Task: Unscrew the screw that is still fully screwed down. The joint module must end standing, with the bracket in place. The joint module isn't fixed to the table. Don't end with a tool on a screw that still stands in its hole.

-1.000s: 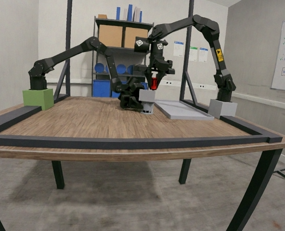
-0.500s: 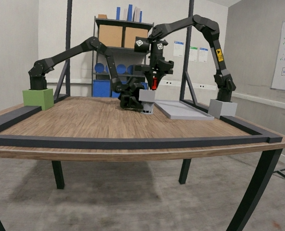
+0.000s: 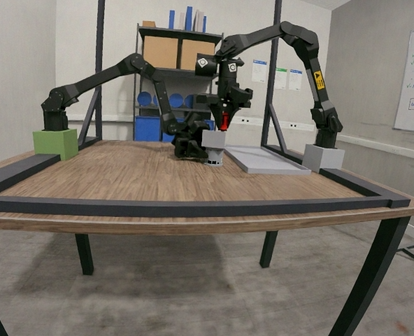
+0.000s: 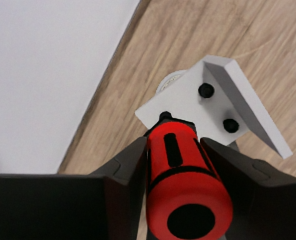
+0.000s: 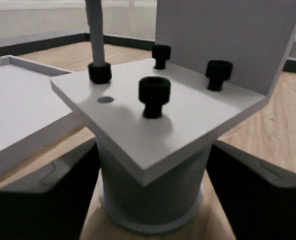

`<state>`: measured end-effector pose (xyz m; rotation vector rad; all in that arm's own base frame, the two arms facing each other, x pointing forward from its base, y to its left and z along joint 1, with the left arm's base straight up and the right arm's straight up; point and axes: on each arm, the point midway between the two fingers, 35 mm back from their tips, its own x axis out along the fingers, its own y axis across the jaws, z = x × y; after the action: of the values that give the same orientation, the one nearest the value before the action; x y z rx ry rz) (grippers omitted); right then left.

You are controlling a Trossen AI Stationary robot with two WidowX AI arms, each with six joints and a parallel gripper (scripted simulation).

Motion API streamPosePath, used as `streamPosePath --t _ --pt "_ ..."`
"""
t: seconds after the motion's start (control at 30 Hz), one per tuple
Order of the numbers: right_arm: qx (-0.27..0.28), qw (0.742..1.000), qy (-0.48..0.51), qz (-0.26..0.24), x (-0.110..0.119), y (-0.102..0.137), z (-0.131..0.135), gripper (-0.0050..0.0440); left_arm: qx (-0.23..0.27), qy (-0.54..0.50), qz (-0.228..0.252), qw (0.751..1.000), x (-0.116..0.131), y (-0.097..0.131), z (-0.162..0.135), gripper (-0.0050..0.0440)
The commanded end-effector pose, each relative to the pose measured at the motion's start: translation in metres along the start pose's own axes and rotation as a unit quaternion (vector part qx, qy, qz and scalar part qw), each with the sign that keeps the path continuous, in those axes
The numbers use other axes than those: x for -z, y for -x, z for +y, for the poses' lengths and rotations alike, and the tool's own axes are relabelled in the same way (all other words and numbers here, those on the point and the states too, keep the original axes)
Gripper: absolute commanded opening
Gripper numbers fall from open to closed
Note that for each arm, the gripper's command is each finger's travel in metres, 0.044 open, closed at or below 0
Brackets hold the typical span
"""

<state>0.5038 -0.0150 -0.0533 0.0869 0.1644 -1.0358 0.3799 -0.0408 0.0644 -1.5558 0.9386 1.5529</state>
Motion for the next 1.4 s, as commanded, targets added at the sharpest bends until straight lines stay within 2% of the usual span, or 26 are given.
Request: streamPosePath --t 0.0,0.33,0.37,1.37 --pt "0.0 1.0 -0.017 -0.006 -0.0146 -0.0016 0.0051 0.0245 0.011 0.001 0.008 1.0 0.0029 0.0091 -0.0015 0.013" --pt "0.0 1.0 -0.017 -0.006 -0.0146 -0.0016 0.0051 0.0245 0.011 0.001 0.008 1.0 0.0029 0.0091 -0.0015 0.013" --pt "0.0 1.0 -0.017 -0.006 -0.0146 -0.0016 0.0051 0.0245 0.011 0.001 0.008 1.0 0.0029 0.0091 -0.0015 0.025" --pt "0.0 1.0 -0.017 -0.006 -0.0146 -0.0016 0.0051 0.0245 0.011 0.001 0.008 1.0 0.0029 0.0091 -0.0015 0.025"
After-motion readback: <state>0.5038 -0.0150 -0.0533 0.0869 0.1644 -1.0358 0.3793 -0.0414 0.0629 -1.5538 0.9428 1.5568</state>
